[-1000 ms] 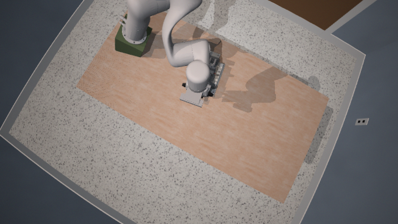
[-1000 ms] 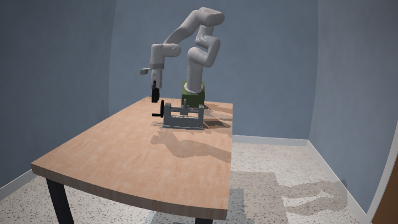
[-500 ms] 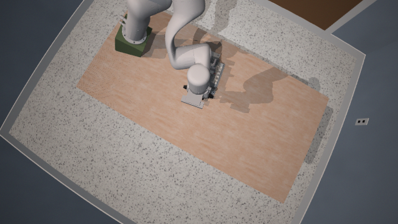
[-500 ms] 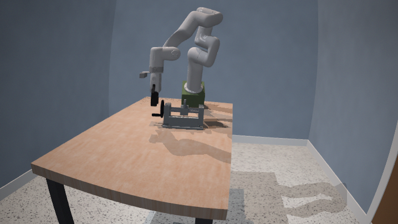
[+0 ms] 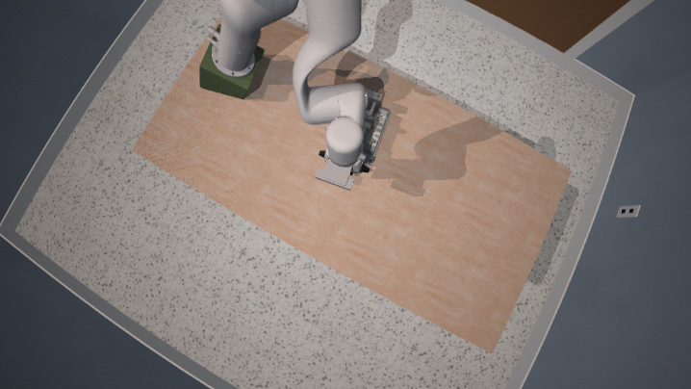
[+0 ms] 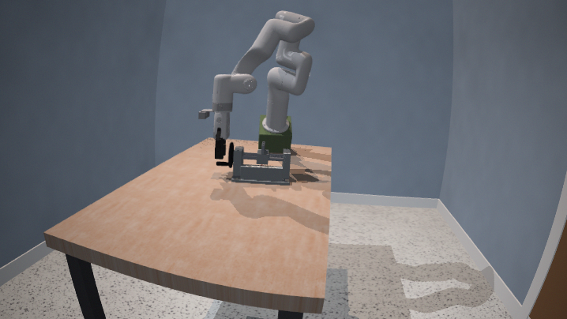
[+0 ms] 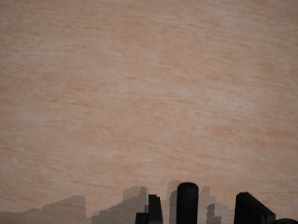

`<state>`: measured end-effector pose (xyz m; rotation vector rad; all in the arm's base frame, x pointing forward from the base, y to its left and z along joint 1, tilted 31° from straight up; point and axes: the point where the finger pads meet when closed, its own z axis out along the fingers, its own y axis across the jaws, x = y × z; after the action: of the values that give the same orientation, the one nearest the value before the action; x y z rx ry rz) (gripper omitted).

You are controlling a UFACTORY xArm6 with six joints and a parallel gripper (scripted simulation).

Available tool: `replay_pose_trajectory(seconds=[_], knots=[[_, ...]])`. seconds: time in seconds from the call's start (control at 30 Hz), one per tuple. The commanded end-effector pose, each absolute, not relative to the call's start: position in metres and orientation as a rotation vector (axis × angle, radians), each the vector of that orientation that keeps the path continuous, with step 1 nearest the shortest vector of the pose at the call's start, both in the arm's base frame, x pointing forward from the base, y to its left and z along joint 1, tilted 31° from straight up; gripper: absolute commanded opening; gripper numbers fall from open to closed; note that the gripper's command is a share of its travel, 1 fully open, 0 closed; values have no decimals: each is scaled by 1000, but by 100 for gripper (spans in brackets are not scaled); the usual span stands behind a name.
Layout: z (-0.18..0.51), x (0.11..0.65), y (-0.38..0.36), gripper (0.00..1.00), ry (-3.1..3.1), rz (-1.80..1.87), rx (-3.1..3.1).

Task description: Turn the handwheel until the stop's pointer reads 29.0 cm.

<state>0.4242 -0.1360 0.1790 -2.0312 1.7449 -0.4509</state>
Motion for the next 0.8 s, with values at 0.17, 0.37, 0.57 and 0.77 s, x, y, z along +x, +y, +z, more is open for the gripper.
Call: replay_pose_trajectory(seconds=[0.17,0.37,0.57,0.77], knots=[[155,442,-134,57,1741,-457,-2028],[147,446,-133,57,1741,-457,-2028],[146,447,-133,57,1741,-457,-2028],[146,447,-133,57,1741,-457,-2028]])
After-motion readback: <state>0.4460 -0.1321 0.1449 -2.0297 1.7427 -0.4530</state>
